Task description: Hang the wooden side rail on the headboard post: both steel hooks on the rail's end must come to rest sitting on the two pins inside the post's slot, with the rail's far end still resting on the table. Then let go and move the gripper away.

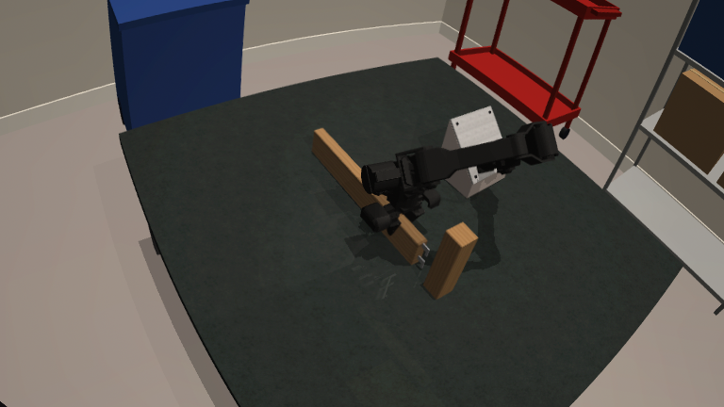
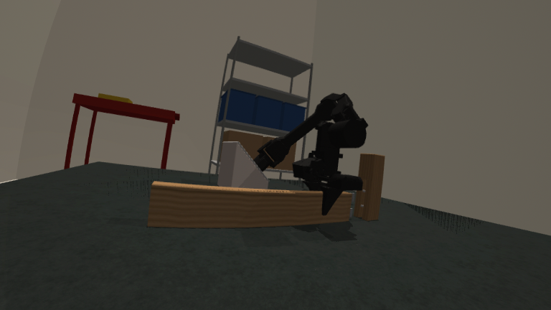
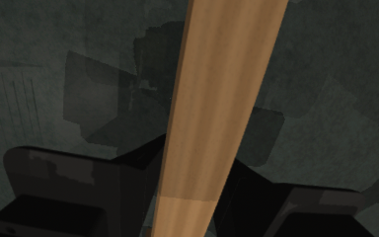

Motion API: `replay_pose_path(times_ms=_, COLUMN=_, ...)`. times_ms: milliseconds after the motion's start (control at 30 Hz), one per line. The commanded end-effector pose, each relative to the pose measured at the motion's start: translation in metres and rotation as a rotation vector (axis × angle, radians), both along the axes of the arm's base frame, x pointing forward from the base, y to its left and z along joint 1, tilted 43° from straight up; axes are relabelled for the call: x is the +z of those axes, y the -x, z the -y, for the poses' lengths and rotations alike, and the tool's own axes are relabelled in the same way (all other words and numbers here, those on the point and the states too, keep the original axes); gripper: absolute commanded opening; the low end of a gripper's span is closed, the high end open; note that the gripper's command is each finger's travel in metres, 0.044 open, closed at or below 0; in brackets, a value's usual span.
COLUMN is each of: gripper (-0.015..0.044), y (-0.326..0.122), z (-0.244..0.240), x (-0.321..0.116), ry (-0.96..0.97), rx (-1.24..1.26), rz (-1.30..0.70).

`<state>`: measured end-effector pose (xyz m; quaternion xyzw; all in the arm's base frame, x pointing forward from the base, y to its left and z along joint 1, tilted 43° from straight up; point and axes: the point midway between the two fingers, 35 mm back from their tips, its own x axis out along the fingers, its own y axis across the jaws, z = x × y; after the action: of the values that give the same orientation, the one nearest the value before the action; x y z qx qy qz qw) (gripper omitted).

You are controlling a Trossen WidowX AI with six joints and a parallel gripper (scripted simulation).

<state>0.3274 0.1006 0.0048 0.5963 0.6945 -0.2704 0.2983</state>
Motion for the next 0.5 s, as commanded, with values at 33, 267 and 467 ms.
replay_pose_path(times_ms=33, gripper=0.0000, y=0.0002, z=0.0002, x=0.0002, ry=-0.002, rx=0.004, rz=0.010)
replay_pose_path(times_ms=267, gripper=0.0000, y=0.0001, z=0.0009, x=0.0009, ry=-0.003, rx=0.007, rz=0.020)
replay_pose_path(times_ms=467, gripper=0.0000, y=0.0000, z=0.0015, x=0.0017, ry=-0.003, rx=0.007, rz=0.020)
